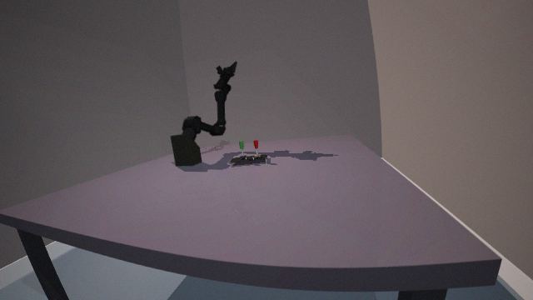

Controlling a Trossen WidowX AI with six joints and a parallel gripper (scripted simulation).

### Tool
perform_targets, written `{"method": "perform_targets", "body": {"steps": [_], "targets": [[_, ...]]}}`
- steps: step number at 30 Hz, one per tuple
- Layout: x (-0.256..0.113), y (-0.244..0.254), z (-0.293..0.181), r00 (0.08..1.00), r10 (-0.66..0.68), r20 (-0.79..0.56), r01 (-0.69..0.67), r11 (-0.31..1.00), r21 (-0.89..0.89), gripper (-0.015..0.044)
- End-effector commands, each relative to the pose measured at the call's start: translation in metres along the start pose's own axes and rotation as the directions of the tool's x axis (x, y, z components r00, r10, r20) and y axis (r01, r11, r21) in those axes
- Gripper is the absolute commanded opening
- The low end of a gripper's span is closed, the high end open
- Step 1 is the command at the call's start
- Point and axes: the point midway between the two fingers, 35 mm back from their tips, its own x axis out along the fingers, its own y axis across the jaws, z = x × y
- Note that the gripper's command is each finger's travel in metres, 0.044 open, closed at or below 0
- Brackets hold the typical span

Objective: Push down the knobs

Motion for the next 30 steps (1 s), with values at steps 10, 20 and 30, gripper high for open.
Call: {"method": "perform_targets", "body": {"steps": [10, 20, 30], "targets": [[0.044, -0.104, 0.057, 0.966, -0.256, -0.031, 0.256, 0.967, 0.002, 0.0000], [0.066, -0.192, 0.060, 0.882, -0.446, -0.151, 0.443, 0.895, -0.056, 0.0000], [0.081, -0.262, 0.037, 0.789, -0.546, -0.283, 0.533, 0.836, -0.127, 0.0000]]}}
